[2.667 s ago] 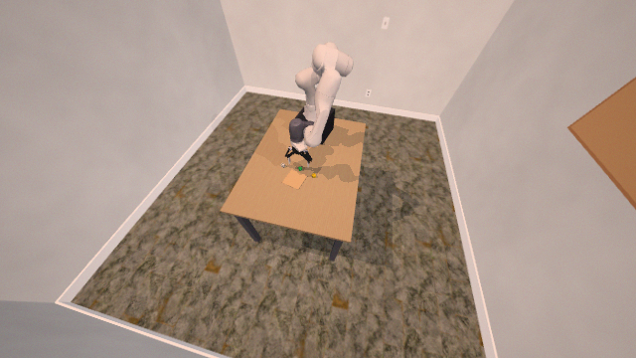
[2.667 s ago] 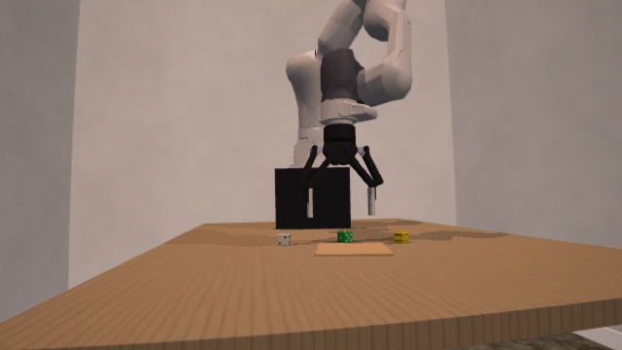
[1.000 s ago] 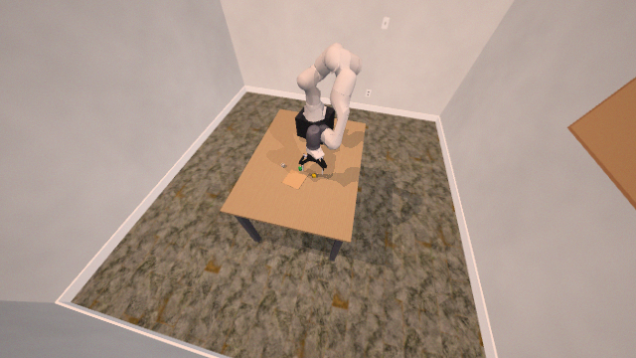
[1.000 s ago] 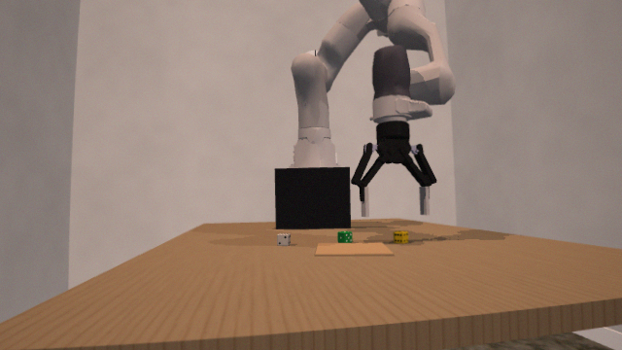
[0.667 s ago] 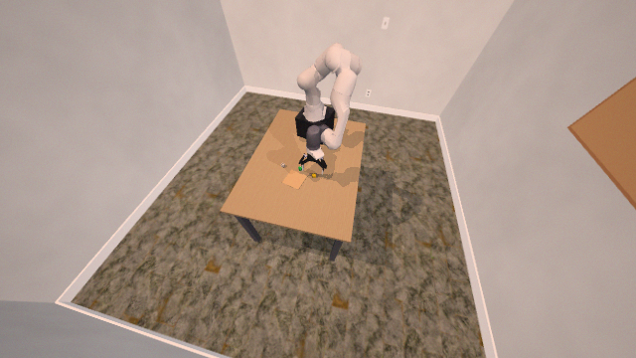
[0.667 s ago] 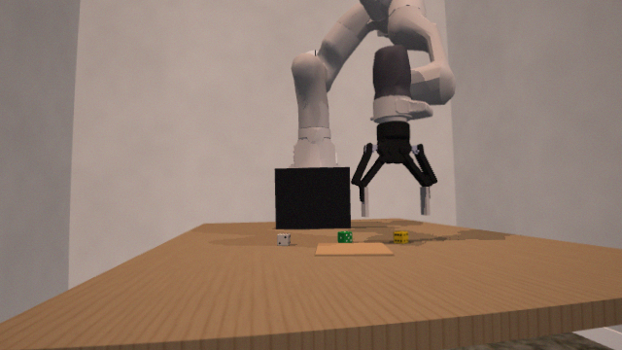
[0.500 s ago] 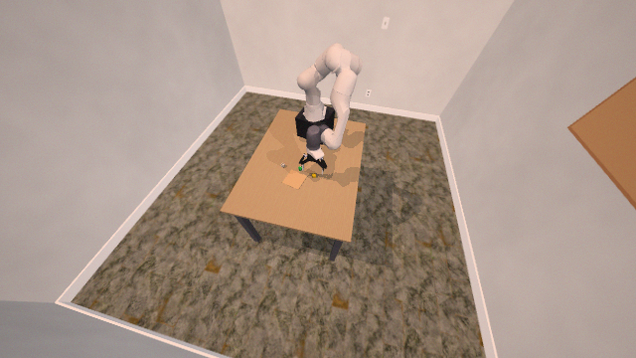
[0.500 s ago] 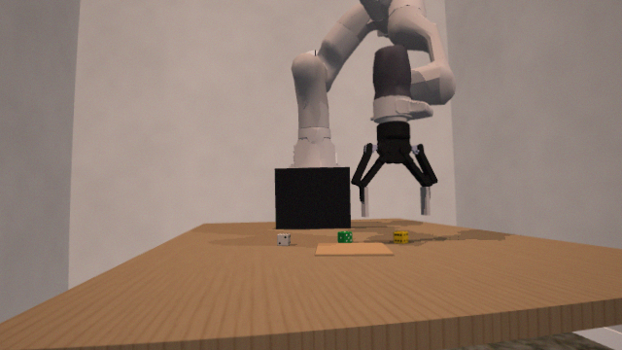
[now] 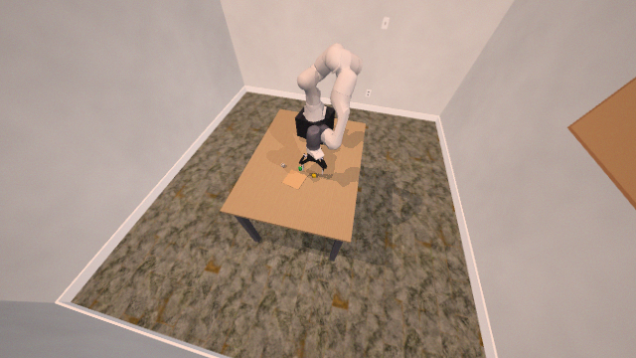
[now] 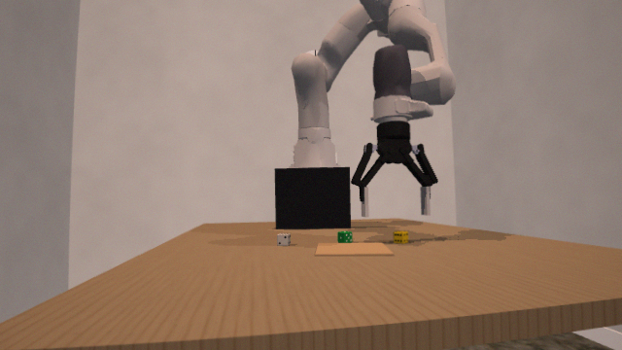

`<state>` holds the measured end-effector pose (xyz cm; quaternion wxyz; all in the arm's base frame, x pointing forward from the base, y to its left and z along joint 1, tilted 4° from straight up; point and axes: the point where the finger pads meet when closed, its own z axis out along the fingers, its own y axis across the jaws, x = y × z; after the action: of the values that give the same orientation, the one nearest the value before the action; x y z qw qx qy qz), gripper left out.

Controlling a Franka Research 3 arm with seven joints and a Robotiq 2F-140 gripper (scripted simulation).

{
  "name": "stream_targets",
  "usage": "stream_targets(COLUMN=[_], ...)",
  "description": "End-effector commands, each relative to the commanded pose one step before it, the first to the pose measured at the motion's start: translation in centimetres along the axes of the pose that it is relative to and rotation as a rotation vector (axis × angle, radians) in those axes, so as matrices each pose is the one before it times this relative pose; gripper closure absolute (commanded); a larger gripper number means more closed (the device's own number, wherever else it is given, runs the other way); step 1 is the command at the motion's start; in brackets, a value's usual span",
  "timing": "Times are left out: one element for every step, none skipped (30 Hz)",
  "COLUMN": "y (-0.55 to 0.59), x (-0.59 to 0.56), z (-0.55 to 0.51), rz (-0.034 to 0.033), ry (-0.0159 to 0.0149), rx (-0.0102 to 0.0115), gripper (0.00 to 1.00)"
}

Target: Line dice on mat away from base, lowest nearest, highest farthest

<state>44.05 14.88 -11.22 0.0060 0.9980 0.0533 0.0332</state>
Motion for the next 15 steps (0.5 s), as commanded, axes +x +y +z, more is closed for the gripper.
stream_targets(y=[-0.075,0.000,0.000,0.000,0.000,0.000,0.000,0.000,0.000,0.000,0.000,0.000,0.000,0.000,0.000], x=[0.034,0.001,0.000,0.000,0.000,-0.001,-0.001,0.001,-0.002,0.002,0.000,0.000,0.000,-0.001,0.000], z=[-0.344,-0.310,-0.410,-0.501,-0.578,-0.637,-0.675,-0.692,-0.689,-0.666,0.000,0.000,-0.628,-0.575,-0.512], rz=[0.00167,-0.00001,0.00001,0.00000,0.00000,0.00001,0.00001,-0.00001,0.00002,-0.00002,0.00000,0.00000,0.00000,0.00001,0.00000], ry=[-0.00150,0.00001,-0.00001,0.00000,0.00001,-0.00001,-0.00001,0.00002,-0.00003,0.00003,0.00000,0.00000,0.00001,-0.00001,0.00000], rx=[0.00008,-0.00001,0.00000,0.00000,0.00000,0.00001,0.00001,-0.00001,0.00002,-0.00002,0.00000,0.00000,0.00000,0.00001,0.00000], gripper=[0.00,0.00,0.00,0.00,0.00,0.00,0.00,0.00,0.00,0.00,0.00,0.00,0.00,0.00,0.00])
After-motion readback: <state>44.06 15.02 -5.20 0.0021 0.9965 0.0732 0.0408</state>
